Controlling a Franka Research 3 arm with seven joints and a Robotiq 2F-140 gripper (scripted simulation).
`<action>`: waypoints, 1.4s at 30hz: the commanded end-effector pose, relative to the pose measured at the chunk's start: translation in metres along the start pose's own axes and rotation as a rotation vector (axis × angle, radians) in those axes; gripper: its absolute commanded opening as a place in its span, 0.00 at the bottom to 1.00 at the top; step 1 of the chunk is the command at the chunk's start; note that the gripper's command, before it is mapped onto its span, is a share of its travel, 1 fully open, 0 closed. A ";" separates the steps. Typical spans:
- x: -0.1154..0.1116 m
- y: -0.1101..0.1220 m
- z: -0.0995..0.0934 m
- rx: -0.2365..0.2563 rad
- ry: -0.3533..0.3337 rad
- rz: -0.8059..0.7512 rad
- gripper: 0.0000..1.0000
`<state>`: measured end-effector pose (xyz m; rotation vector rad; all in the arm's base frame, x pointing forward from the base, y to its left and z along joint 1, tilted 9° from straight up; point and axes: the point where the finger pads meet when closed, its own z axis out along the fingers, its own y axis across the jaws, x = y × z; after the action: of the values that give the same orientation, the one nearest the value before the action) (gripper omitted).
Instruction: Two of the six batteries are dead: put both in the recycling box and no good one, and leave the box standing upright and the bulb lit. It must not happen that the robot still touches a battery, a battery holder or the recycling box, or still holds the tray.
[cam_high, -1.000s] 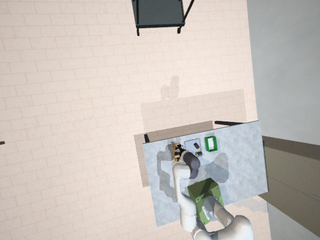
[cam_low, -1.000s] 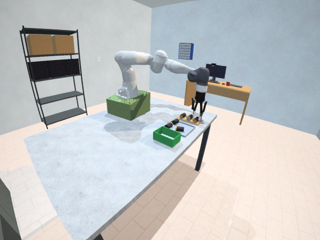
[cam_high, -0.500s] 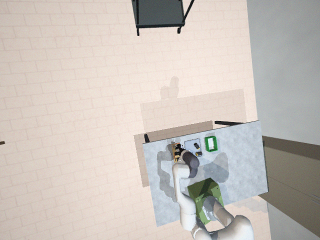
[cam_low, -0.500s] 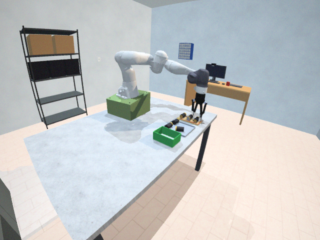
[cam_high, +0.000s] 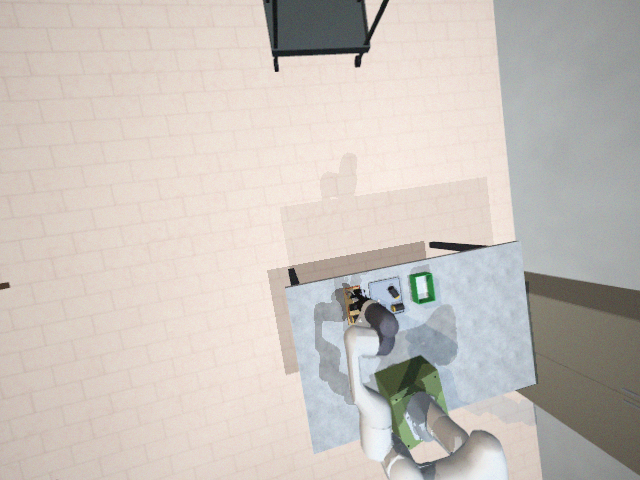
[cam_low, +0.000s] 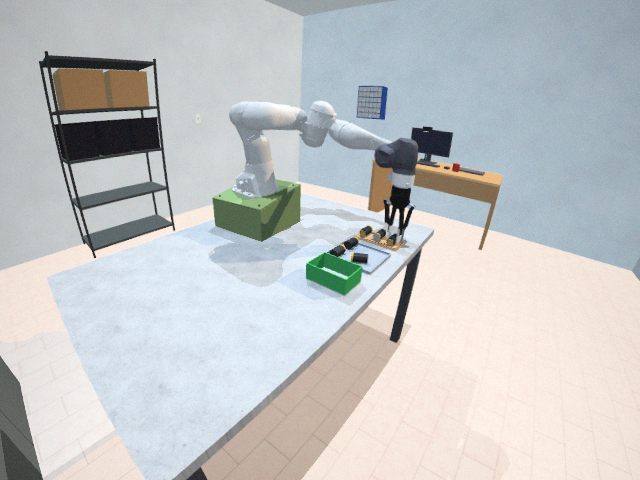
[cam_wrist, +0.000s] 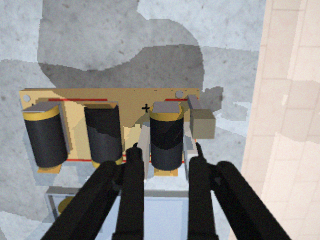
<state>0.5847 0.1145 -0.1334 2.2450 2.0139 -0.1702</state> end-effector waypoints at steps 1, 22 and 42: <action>0.000 0.001 0.001 -0.002 0.001 0.006 0.16; 0.000 0.001 0.001 -0.002 0.001 0.006 0.16; 0.000 0.001 -0.044 -0.002 0.001 0.005 0.16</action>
<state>0.5880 0.1218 -0.0938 2.2463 2.0064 -0.1557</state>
